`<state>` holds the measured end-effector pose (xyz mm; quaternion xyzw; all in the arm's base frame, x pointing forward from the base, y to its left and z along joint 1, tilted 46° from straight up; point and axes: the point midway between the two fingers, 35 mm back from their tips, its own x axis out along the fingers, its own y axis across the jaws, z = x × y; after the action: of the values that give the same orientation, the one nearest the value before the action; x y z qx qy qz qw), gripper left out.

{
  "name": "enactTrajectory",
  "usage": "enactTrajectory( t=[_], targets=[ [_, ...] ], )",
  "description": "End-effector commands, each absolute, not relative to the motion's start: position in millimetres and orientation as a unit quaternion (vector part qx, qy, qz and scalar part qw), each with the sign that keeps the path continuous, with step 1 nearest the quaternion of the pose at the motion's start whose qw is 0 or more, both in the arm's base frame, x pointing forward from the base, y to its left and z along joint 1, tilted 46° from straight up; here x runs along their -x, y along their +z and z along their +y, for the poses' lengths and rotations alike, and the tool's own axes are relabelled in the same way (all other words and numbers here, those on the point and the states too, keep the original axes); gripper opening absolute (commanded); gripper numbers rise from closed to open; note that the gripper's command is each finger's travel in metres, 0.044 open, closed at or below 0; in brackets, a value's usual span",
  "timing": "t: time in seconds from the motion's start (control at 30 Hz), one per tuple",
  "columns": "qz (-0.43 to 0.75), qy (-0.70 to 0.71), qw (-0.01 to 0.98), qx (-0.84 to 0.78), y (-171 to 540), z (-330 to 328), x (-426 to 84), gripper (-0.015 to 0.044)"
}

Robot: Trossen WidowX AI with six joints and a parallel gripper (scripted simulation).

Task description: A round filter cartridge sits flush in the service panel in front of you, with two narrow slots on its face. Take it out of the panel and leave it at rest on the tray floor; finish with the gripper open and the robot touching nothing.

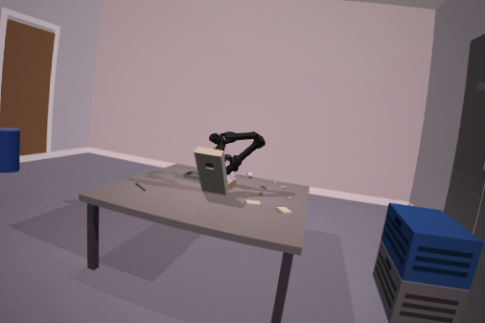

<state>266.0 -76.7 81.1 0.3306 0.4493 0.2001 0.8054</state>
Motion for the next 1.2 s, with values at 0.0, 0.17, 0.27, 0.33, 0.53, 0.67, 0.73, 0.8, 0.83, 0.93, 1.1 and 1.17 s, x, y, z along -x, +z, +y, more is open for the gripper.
enactTrajectory(
  t=[0.0, 0.17, 0.27, 0.33, 0.53, 0.67, 0.73, 0.8, 0.83, 0.93, 1.1, 1.17],
  targets=[
    [0.449, 0.200, 0.807, -0.328, 87, -84, -273, 0.0000],
    [0.448, 0.200, 0.807, -0.329, 95, -91, -279, 0.0000],
    [0.450, 0.198, 0.807, -0.328, 101, -100, -275, 0.0000],
    [0.451, 0.197, 0.807, -0.328, 107, -107, -271, 0.0000],
    [0.452, 0.196, 0.806, -0.327, 125, -128, -257, 0.0000],
    [0.452, 0.197, 0.806, -0.328, 139, -140, -246, 0.0000],
    [0.451, 0.198, 0.806, -0.329, 146, -146, -241, 0.0000],
    [0.450, 0.199, 0.806, -0.330, 150, -149, -237, 0.0000],
    [0.450, 0.199, 0.806, -0.330, 150, -150, -237, 0.0000],
    [0.450, 0.199, 0.806, -0.329, 141, -158, -239, 0.0000],
    [0.450, 0.199, 0.806, -0.328, 121, -175, -243, 0.0000],
    [0.450, 0.199, 0.807, -0.328, 113, -182, -244, 0.0000]
  ],
)
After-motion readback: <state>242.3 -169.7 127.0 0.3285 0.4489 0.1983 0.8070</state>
